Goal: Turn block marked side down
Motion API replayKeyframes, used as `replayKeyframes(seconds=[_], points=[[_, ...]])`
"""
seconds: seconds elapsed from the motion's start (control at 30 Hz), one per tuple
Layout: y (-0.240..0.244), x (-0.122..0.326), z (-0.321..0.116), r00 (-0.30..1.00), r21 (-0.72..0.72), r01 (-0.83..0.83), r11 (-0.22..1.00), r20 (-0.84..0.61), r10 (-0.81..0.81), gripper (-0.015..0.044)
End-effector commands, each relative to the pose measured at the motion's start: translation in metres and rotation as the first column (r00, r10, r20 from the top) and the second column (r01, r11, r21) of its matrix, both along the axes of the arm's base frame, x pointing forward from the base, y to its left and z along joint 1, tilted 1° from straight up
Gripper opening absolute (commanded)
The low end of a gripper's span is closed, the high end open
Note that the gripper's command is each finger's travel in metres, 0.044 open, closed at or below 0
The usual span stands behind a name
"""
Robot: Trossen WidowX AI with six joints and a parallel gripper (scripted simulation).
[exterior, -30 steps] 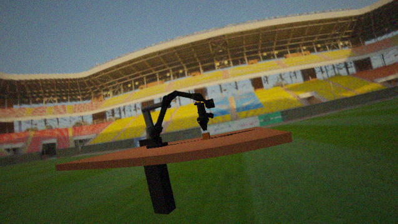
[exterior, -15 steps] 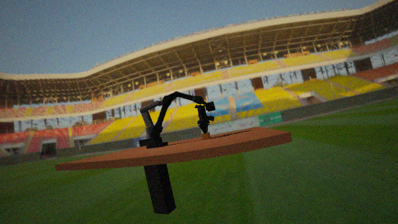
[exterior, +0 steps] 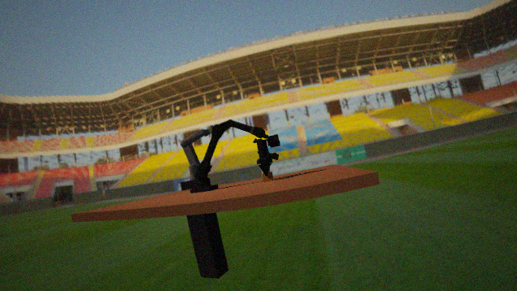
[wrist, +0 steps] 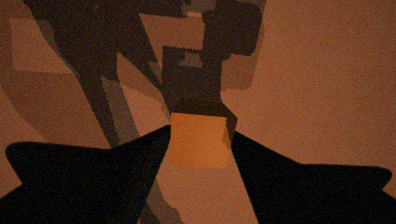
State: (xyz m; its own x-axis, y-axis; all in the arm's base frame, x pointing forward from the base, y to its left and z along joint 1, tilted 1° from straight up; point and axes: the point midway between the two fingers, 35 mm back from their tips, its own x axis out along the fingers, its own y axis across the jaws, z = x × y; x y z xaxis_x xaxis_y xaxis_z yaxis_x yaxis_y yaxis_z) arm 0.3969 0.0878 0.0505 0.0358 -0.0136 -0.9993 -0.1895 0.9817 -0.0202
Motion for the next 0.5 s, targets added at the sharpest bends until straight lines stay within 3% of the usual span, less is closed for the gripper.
replayKeyframes(seconds=[0.0,0.47], points=[[0.0007,-0.0001,-0.0017,1.0,0.005,0.001,1.0,-0.003,-0.001,0.0217],[0.0007,-0.0001,-0.0017,1.0,0.005,0.001,1.0,-0.003,-0.001,0.0123]])
